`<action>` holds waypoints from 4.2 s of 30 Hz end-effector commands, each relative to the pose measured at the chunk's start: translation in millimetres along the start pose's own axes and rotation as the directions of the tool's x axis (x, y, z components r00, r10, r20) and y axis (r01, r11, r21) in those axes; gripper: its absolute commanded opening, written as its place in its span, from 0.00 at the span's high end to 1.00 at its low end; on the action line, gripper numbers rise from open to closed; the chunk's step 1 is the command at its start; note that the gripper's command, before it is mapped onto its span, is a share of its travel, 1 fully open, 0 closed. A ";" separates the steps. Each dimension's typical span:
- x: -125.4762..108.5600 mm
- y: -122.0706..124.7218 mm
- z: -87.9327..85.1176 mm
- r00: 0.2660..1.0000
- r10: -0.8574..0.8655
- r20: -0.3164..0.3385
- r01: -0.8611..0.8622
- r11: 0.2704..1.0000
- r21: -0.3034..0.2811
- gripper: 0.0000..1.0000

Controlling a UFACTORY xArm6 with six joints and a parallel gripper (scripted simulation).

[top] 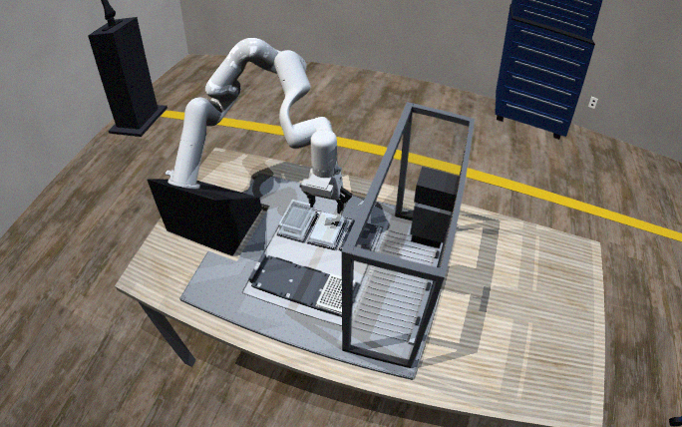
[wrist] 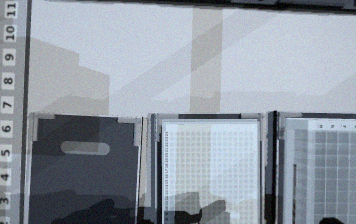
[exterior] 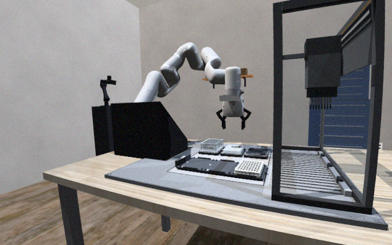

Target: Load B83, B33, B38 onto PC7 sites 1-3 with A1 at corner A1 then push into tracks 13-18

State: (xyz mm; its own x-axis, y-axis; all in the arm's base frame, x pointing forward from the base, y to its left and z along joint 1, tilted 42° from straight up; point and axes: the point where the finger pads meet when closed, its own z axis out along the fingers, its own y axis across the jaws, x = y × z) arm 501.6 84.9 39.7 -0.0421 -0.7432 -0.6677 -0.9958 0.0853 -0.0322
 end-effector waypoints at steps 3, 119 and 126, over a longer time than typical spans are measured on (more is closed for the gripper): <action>0.0 -1.5 8.8 1.000 -0.001 -0.001 0.001 1.000 0.004 0.00; -0.1 -1.5 96.7 1.000 -0.001 0.000 0.001 1.000 0.004 1.00; 0.0 -1.5 96.8 1.000 -0.001 -0.001 0.001 1.000 0.004 1.00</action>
State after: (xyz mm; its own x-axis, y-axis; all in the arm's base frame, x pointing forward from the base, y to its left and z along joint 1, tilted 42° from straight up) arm 509.6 149.9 -33.3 -0.0422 -0.7433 -0.6677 -0.9958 0.0853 -0.0321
